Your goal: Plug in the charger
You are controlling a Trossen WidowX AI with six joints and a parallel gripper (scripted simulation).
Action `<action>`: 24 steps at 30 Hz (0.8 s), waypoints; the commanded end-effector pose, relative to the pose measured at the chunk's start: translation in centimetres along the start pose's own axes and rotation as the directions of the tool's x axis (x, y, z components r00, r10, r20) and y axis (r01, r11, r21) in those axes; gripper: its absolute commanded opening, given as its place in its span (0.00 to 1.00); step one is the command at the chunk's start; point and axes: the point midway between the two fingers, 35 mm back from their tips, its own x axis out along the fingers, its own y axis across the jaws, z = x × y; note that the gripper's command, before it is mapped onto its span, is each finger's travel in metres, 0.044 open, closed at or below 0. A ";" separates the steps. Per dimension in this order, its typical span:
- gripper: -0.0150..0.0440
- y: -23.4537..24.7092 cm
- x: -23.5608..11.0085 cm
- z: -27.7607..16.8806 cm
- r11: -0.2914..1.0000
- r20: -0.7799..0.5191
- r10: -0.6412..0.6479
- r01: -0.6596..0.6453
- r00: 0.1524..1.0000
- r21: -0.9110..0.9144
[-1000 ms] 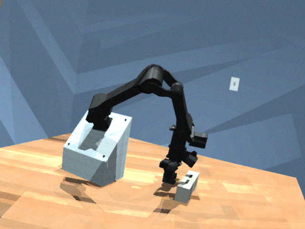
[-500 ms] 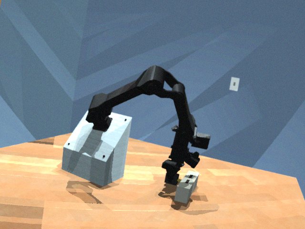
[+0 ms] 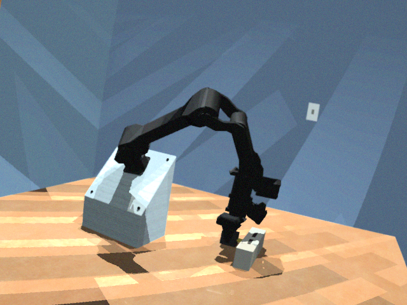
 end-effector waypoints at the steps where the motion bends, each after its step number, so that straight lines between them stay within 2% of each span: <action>1: 0.25 -0.1 0.0 0.0 1.000 -0.001 -0.005 0.005 1.000 -0.004; 24: 0.25 -0.1 0.0 0.7 1.000 -0.001 -0.005 0.005 1.000 -0.004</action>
